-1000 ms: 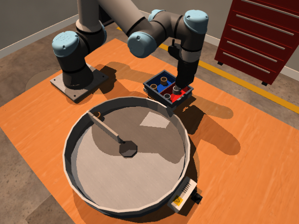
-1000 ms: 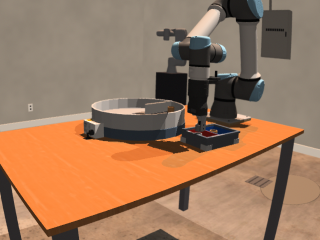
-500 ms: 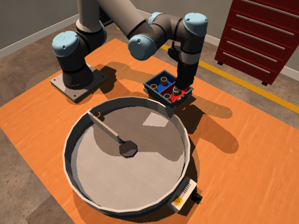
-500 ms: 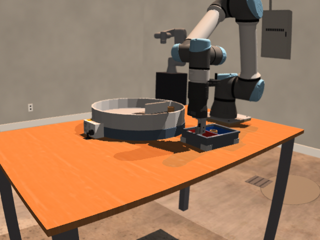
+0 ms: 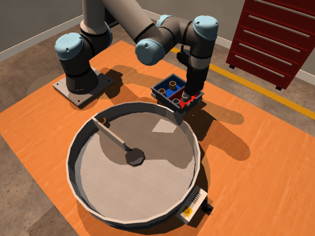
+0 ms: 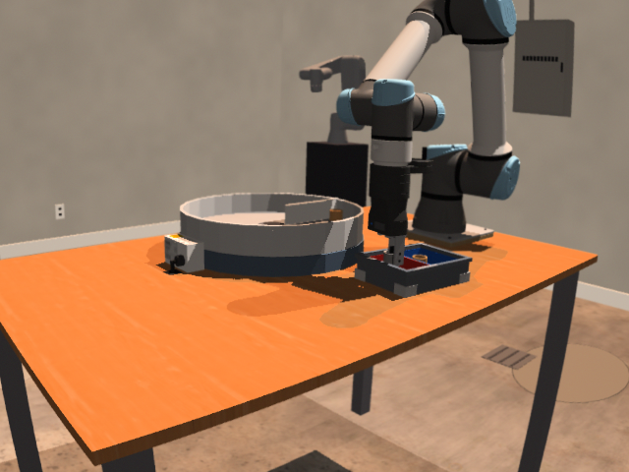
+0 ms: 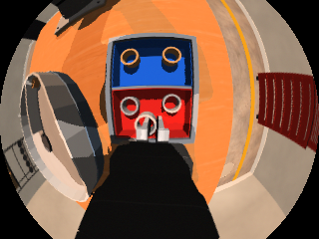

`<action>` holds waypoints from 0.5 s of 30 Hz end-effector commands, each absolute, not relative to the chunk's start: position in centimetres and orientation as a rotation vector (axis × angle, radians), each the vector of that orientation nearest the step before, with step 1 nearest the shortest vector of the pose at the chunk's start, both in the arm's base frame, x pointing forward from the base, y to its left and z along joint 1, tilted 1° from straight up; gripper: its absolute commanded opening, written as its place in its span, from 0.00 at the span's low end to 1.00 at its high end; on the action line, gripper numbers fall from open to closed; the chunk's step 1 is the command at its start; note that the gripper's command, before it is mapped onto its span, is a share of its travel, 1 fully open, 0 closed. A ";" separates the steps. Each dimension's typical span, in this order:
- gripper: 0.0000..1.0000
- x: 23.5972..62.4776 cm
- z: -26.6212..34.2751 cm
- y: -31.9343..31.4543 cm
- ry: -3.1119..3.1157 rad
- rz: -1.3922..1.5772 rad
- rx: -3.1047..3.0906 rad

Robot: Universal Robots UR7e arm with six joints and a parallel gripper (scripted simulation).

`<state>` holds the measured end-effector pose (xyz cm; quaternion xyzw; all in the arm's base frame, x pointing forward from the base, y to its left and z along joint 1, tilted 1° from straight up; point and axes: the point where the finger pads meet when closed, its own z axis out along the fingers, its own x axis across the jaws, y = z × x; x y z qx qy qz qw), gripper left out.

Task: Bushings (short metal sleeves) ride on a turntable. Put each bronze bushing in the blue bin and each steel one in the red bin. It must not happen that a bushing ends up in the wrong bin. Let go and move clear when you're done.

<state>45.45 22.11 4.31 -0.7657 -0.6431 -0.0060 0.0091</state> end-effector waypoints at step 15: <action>0.00 45.5 3.3 22.1 -2.009 -0.021 -2.392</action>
